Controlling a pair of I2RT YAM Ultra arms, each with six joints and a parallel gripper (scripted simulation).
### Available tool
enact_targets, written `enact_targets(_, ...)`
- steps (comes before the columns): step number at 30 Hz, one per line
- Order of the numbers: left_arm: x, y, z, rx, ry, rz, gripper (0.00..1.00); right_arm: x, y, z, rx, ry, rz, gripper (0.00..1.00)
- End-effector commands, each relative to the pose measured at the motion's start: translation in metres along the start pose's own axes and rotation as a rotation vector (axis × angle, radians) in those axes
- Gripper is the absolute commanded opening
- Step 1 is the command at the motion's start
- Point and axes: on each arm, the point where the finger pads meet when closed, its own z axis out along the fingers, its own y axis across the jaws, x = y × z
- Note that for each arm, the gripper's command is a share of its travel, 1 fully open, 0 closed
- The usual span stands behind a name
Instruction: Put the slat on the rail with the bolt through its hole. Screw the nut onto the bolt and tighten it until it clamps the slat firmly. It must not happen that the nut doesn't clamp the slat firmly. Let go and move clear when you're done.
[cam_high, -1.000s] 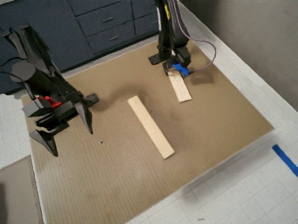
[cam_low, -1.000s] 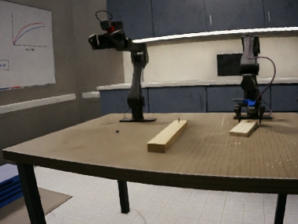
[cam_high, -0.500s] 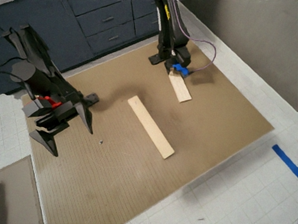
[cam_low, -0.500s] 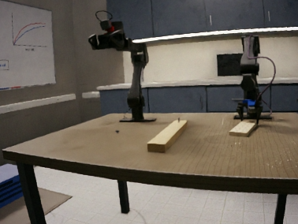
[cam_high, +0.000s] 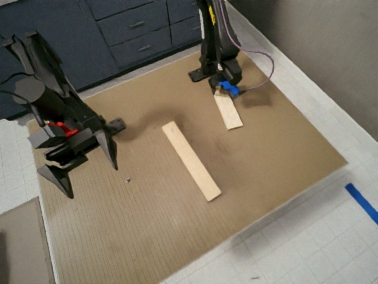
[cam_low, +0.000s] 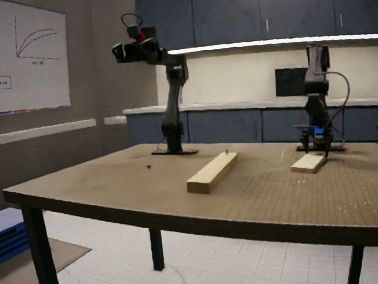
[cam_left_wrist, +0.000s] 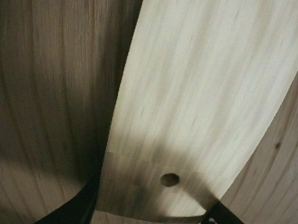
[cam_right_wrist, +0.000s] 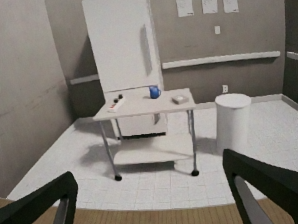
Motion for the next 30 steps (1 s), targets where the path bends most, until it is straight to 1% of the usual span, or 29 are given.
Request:
enact_targets(1,-0.002,0.0,-0.001,-0.001,-0.007,0.0,0.72,-0.003,-0.002,0.0,0.008,-0.006,-0.006,1.0)
enact_targets(12,-0.003,0.0,-0.007,-0.001,-0.006,0.0,0.72,-0.003,-0.002,0.0,0.008,-0.006,-0.006,1.0)
enact_targets(30,-0.004,0.001,-0.029,-0.001,-0.003,0.001,0.72,-0.003,-0.002,0.0,0.008,-0.006,-0.006,1.0)
